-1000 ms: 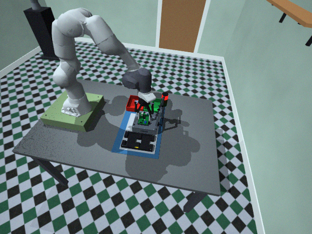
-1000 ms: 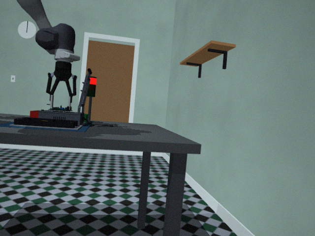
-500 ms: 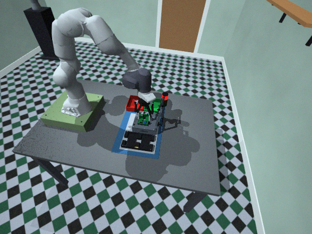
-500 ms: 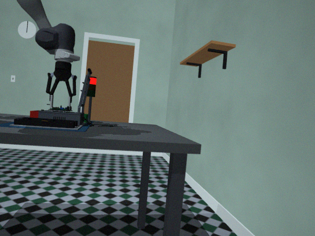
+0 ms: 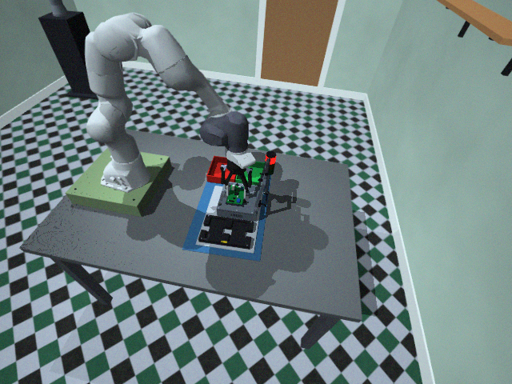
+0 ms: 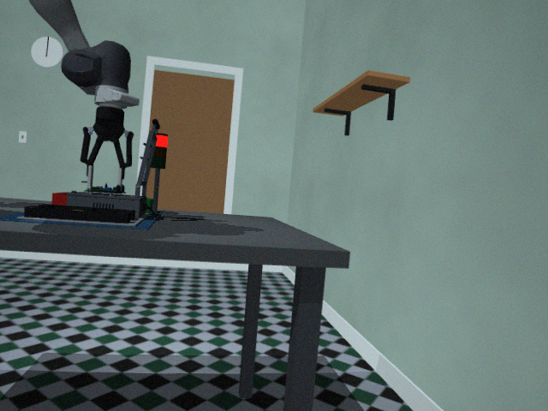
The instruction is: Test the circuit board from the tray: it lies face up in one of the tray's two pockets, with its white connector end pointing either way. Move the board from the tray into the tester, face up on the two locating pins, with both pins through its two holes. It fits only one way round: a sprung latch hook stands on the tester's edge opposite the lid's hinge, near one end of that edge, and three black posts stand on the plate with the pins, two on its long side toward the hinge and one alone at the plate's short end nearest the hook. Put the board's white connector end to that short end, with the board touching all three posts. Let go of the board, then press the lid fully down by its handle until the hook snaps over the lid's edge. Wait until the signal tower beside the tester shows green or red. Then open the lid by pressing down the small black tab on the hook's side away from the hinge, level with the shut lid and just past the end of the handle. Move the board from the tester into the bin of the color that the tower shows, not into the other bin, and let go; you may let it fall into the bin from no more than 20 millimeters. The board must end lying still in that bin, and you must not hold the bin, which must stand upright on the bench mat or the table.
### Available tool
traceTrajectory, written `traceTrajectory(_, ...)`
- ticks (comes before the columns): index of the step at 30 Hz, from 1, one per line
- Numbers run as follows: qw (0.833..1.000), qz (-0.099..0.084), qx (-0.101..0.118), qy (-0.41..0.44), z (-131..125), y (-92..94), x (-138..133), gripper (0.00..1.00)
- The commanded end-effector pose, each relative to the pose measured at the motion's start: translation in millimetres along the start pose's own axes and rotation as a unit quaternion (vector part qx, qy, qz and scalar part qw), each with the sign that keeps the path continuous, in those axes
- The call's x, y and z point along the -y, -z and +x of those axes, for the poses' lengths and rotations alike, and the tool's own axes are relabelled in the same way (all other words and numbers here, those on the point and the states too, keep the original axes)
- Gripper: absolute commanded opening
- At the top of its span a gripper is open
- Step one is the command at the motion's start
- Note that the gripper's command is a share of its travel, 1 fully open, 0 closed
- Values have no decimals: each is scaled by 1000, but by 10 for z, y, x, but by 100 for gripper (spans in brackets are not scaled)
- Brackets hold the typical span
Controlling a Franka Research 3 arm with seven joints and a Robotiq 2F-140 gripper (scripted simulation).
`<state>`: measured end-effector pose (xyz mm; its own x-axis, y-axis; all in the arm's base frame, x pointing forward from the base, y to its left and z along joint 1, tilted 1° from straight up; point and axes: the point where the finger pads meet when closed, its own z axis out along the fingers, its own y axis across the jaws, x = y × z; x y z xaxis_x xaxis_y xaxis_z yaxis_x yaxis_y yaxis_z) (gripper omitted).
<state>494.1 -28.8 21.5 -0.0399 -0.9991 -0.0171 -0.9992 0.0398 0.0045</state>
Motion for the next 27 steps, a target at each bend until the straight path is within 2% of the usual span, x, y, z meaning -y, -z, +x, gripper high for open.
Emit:
traceTrajectory(1, 1000, -1, 0, 2, 18, 1, -13, 49)
traceTrajectory(27, 1000, -1, 0, 2, 18, 1, -13, 47)
